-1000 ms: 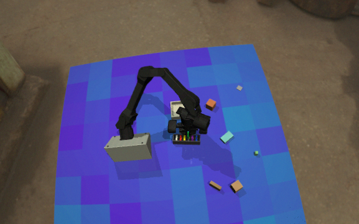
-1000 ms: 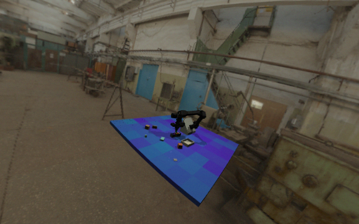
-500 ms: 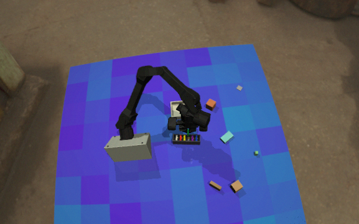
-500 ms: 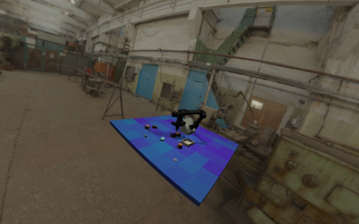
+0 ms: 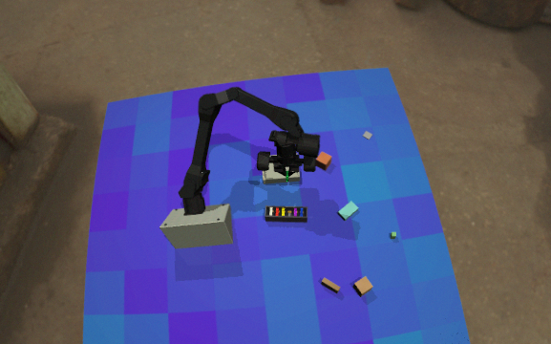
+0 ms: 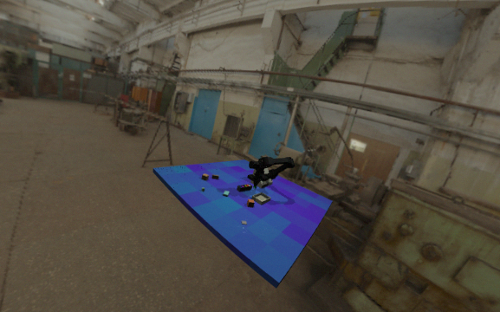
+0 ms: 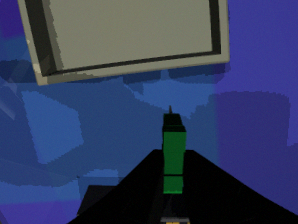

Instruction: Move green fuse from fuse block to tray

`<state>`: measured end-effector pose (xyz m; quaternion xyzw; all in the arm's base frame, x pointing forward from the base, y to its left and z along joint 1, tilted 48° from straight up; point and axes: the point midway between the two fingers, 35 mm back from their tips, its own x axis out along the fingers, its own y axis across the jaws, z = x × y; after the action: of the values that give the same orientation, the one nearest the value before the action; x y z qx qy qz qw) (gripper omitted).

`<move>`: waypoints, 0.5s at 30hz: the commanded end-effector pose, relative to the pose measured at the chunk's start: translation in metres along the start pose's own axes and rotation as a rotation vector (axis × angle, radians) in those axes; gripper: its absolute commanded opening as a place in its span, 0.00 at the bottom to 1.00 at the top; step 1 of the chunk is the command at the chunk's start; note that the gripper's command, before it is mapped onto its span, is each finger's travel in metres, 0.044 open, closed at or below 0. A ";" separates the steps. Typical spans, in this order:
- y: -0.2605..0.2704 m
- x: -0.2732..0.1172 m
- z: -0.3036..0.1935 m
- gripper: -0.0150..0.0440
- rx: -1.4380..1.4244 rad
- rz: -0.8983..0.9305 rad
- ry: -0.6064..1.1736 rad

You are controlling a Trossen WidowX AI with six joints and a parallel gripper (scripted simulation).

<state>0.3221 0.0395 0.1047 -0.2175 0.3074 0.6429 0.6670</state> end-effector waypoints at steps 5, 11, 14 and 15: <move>0.022 -0.002 0.058 0.25 -0.003 -0.001 -0.016; 0.031 -0.002 0.075 0.25 -0.004 0.002 -0.022; 0.031 -0.001 0.075 0.25 -0.004 0.002 -0.022; 0.031 0.001 0.075 0.25 -0.004 0.002 -0.022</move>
<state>0.3024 0.0903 0.1594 -0.2128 0.3007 0.6466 0.6680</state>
